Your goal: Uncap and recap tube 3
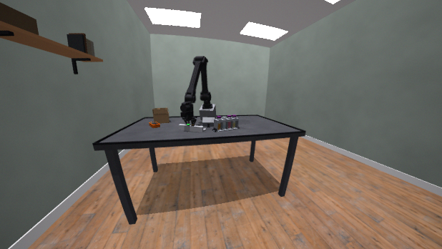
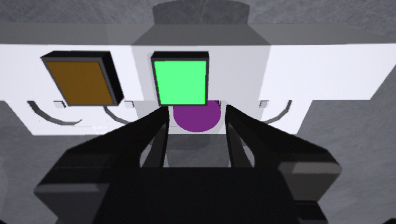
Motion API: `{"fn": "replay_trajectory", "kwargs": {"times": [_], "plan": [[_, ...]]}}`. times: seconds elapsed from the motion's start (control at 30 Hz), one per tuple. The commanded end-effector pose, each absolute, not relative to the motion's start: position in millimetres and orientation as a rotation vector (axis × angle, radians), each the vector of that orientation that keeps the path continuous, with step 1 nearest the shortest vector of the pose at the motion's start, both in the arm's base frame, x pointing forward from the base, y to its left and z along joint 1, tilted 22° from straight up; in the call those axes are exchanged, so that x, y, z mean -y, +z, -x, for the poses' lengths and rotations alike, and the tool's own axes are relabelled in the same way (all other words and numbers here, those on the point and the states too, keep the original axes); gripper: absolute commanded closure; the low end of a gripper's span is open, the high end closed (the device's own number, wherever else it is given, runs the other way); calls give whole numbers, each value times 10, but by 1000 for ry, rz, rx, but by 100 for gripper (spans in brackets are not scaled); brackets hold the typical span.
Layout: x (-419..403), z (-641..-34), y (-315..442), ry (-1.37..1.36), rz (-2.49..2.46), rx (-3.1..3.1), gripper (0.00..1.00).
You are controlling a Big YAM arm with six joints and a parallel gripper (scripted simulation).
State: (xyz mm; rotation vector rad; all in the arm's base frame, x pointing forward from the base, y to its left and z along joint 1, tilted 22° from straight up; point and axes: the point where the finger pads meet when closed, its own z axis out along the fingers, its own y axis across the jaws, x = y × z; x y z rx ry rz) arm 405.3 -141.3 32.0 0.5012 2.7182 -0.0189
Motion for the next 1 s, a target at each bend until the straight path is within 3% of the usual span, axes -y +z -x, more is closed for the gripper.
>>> {"fn": "replay_trajectory", "kwargs": {"times": [0.0,0.63,0.67,0.97], "plan": [[1425,-4296,502,-30,-477,-2659,53],[1428,-4305,548,-32,-475,-2653,53],[1428,-4305,548,-32,-475,-2653,100],[1428,-4305,547,-32,-474,-2653,100]]}}
